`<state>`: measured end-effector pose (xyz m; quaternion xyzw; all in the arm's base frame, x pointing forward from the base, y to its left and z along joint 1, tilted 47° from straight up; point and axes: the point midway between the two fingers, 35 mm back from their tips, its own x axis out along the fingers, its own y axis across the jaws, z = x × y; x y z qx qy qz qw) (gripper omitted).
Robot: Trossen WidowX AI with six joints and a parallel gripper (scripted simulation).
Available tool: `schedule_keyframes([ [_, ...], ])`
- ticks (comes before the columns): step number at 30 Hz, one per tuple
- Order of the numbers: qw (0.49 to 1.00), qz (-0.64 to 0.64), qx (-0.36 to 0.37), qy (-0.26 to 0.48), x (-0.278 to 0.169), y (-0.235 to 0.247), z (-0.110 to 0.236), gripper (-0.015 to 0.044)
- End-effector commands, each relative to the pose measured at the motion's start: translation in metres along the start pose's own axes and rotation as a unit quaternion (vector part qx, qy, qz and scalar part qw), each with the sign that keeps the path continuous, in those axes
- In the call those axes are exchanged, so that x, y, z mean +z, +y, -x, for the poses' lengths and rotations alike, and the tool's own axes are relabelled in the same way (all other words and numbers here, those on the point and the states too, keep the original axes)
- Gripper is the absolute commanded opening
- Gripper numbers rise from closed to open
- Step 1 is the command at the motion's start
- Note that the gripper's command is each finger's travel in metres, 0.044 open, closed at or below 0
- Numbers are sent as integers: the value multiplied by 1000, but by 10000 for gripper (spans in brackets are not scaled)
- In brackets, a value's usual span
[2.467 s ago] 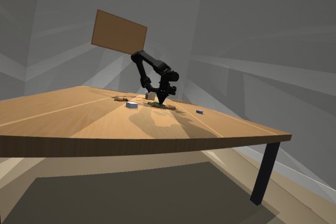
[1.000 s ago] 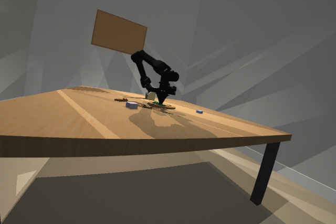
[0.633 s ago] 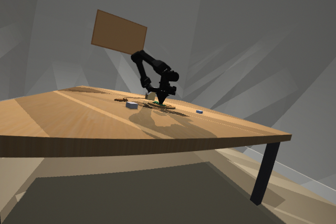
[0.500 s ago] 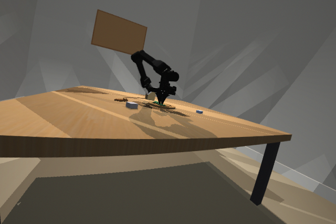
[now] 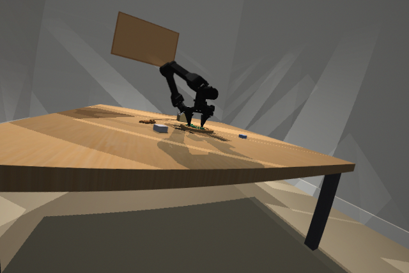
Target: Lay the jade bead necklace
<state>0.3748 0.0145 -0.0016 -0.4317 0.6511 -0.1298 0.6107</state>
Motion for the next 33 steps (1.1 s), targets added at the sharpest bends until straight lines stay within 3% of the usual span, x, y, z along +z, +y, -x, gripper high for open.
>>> schedule_keyframes([
  [1, 1000, -3, -1, 1, 1, 0, 2, 440],
  [32, 1000, -3, -1, 1, 1, 0, 2, 440],
  [33, 1000, 5, -1, 1, 1, 0, 3, 414],
])
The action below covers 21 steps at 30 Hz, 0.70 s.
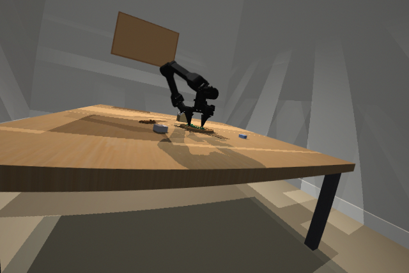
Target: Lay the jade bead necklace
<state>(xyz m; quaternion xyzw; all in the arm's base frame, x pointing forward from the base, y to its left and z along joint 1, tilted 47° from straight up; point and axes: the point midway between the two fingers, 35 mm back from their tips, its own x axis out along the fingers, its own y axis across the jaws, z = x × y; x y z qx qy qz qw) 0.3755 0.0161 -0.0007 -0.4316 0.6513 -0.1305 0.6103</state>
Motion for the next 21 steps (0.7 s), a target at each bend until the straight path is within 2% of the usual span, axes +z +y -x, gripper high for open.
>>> schedule_keyframes([
  [1, 1000, 29, -1, 0, -1, 2, 4, 387],
  [6, 965, 262, 0, 0, -16, 20, 28, 256],
  [11, 956, 293, 0, 0, -19, 22, 31, 125],
  [21, 956, 293, 0, 0, -19, 22, 24, 120],
])
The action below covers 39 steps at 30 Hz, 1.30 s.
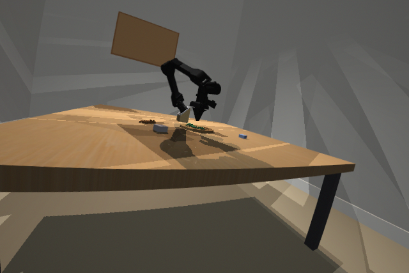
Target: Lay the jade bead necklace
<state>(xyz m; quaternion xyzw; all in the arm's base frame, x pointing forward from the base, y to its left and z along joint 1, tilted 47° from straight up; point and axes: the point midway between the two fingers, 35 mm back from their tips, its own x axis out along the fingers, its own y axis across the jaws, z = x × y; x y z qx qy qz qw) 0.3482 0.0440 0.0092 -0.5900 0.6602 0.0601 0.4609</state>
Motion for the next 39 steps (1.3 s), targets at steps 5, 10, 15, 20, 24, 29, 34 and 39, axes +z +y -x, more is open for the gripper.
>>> schedule_keyframes([
  [5, 1000, 0, 1, -3, 0, -1, -7, 120],
  [10, 1000, 1, 1, -3, 0, 0, -11, 120],
  [15, 1000, 2, 1, -2, 0, 0, -19, 120],
  [20, 1000, 4, 2, -1, 0, 1, -27, 120],
  [24, 1000, 5, 2, 0, -1, 2, -33, 120],
  [29, 1000, 7, 2, 0, -1, 2, -39, 120],
  [34, 1000, 0, 3, -4, 0, 0, -33, 87],
  [39, 1000, 0, 3, -4, 0, 0, -33, 53],
])
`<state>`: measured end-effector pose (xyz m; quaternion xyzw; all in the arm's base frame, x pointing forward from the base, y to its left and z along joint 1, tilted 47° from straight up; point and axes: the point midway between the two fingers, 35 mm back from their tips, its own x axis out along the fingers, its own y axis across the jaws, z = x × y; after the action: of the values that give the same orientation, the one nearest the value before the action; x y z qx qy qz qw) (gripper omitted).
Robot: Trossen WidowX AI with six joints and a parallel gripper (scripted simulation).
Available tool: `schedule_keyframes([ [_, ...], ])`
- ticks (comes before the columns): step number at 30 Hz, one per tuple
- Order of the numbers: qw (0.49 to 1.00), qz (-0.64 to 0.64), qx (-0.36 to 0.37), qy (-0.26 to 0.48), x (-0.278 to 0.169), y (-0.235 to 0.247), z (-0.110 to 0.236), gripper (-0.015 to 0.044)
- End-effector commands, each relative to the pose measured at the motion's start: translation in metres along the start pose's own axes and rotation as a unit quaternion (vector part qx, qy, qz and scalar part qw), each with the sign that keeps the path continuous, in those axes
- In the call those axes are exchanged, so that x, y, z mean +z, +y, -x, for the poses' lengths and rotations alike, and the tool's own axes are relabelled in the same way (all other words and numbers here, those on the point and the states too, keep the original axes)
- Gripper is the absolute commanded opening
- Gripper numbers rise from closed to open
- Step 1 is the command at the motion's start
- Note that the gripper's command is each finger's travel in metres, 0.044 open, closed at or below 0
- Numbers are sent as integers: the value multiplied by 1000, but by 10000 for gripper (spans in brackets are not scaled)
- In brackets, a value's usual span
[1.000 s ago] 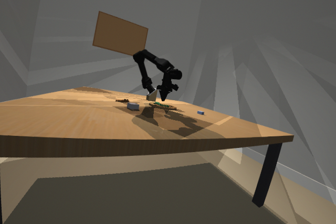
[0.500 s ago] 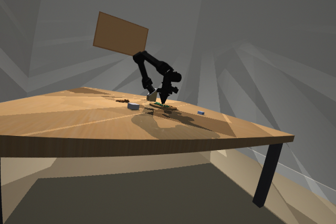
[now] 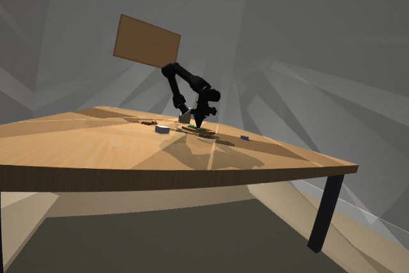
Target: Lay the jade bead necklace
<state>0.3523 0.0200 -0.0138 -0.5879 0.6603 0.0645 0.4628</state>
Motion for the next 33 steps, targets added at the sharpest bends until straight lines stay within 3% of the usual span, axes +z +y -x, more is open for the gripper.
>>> schedule_keyframes([
  [1, 1000, -1, 0, 0, 0, 0, 0, 47],
  [8, 1000, -1, 0, 0, 0, 0, 0, 0],
  [33, 1000, 6, -1, 4, -2, 2, 6, 0],
])
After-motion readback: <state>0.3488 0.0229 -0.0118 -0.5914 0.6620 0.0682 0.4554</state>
